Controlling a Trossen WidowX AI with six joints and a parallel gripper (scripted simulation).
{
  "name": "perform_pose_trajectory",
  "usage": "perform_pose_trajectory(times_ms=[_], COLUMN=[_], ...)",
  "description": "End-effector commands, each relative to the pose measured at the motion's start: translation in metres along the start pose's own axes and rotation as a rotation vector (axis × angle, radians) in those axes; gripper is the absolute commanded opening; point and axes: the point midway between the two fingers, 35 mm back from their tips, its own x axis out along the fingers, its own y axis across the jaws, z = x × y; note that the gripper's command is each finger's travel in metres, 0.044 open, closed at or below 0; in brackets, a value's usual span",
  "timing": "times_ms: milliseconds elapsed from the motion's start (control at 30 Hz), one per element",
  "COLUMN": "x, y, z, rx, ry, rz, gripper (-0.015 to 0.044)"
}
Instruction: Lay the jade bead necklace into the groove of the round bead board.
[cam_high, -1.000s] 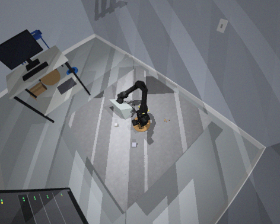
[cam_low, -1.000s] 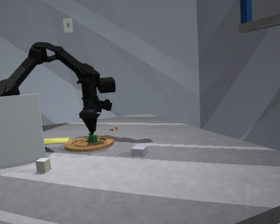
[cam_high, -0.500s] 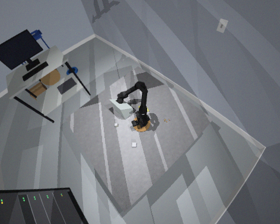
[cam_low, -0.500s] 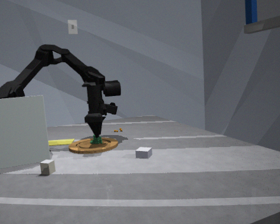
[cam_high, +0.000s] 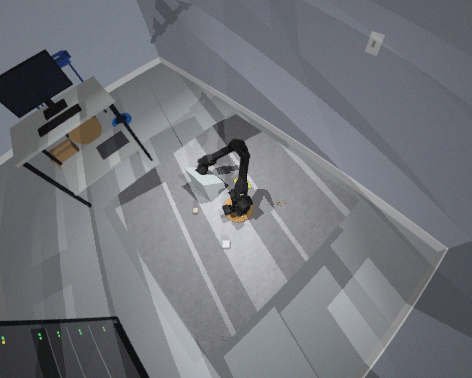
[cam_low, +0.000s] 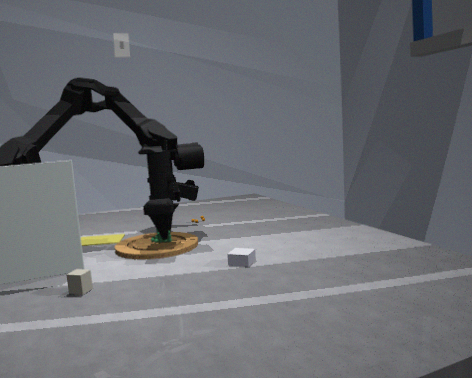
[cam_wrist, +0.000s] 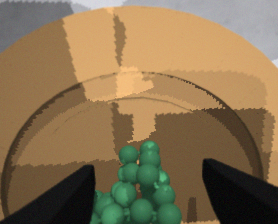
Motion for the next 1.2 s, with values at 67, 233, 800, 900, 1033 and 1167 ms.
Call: perform_pose_trajectory(times_ms=[67, 233, 800, 900, 1033, 1167], x=[0.0118, 0.0120, 0.0102, 0.0102, 0.0102, 0.0102], y=[-0.0016, -0.0016, -0.0011, -0.0011, -0.0011, -0.0011], z=[-0.0044, -0.0044, -0.0023, -0.0023, -0.0023, -0.0023], rx=[0.016, 0.016, 0.006, 0.006, 0.006, 0.006], ry=[0.013, 0.013, 0.007, 0.007, 0.007, 0.007], rz=[0.006, 0.006, 0.002, 0.002, 0.002, 0.002], gripper=[0.0250, 0.0250, 0.0150, 0.0130, 0.0103, 0.0077])
